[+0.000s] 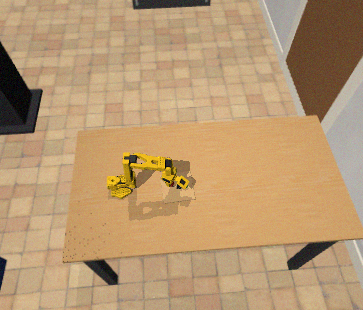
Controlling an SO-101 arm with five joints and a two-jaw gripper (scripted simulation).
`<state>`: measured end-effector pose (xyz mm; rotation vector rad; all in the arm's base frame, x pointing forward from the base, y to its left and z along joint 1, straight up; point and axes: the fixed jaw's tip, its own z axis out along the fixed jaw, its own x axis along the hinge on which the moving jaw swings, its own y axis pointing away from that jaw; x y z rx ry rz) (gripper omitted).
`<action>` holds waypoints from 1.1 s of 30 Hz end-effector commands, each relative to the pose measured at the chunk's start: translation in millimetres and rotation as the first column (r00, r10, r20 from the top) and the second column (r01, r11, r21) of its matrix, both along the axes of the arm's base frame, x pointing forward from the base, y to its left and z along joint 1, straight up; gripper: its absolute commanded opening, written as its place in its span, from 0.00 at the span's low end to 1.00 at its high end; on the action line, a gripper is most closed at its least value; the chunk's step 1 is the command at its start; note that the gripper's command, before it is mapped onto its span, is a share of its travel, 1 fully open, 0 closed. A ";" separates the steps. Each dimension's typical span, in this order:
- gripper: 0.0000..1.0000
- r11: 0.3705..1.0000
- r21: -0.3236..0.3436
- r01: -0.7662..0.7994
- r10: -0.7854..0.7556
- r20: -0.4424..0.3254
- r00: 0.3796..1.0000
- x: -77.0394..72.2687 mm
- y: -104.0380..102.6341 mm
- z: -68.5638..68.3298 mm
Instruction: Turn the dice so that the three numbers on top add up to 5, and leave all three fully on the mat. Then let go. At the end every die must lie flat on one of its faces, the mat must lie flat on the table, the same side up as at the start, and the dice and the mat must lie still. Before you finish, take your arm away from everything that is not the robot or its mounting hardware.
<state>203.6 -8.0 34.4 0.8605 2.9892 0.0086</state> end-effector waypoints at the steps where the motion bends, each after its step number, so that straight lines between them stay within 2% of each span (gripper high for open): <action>1: 0.00 1.000 -0.001 -0.002 0.002 0.025 1.000 3.0 -2.2 0.8; 33: 0.00 1.000 -0.002 -0.002 0.002 0.025 1.000 3.5 -2.2 -9.8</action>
